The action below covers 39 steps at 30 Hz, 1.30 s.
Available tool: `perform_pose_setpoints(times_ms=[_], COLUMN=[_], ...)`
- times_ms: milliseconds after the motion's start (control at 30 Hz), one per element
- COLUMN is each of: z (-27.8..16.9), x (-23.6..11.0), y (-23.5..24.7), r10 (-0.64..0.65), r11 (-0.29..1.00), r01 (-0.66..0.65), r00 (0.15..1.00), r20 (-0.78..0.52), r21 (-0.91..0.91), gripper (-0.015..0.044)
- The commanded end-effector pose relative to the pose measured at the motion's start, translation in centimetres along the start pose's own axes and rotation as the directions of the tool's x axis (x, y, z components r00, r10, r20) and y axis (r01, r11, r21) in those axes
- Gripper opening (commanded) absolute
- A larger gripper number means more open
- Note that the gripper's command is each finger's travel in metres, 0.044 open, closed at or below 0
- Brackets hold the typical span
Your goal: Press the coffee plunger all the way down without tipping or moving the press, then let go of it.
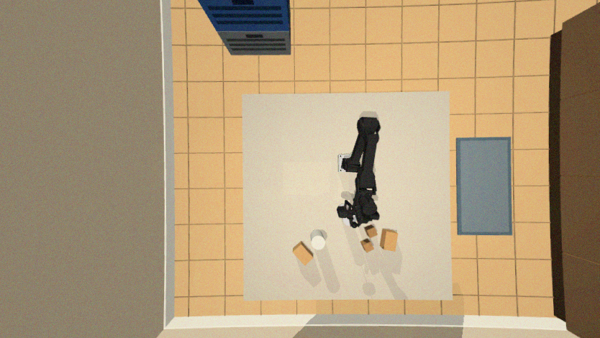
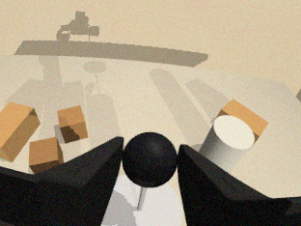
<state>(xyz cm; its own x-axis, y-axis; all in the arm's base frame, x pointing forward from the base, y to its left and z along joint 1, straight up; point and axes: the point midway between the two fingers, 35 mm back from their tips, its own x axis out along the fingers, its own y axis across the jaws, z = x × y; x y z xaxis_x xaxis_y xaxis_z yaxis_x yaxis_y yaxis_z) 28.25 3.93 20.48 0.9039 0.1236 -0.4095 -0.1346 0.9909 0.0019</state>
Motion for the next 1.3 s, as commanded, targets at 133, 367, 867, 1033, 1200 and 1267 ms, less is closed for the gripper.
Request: perform_pose_setpoints(times_ms=[133, 367, 867, 1033, 1200, 1267], z=[-3.7, -3.9, -3.5, -3.4, -3.3, -3.3], x=[1.6, 2.2, 2.6, 2.7, 2.8, 2.8], y=[0.0, 0.0, -0.1, -0.1, -0.1, -0.1], r10=[0.001, 0.001, 0.001, 0.001, 0.001, 0.001], r11=[1.0, 1.0, 1.0, 1.0, 1.0, 1.0], r01=[-0.002, -0.002, -0.002, -0.002, -0.002, -0.002], r00=[0.997, 0.997, 0.997, 0.997, 0.997, 0.997], r20=[-0.081, -0.081, -0.08, -0.08, -0.08, -0.08], r21=[-0.004, -0.004, -0.004, -0.004, -0.004, -0.004], gripper=[0.0127, 0.0127, 0.0127, 0.0127, 0.0127, 0.0127])
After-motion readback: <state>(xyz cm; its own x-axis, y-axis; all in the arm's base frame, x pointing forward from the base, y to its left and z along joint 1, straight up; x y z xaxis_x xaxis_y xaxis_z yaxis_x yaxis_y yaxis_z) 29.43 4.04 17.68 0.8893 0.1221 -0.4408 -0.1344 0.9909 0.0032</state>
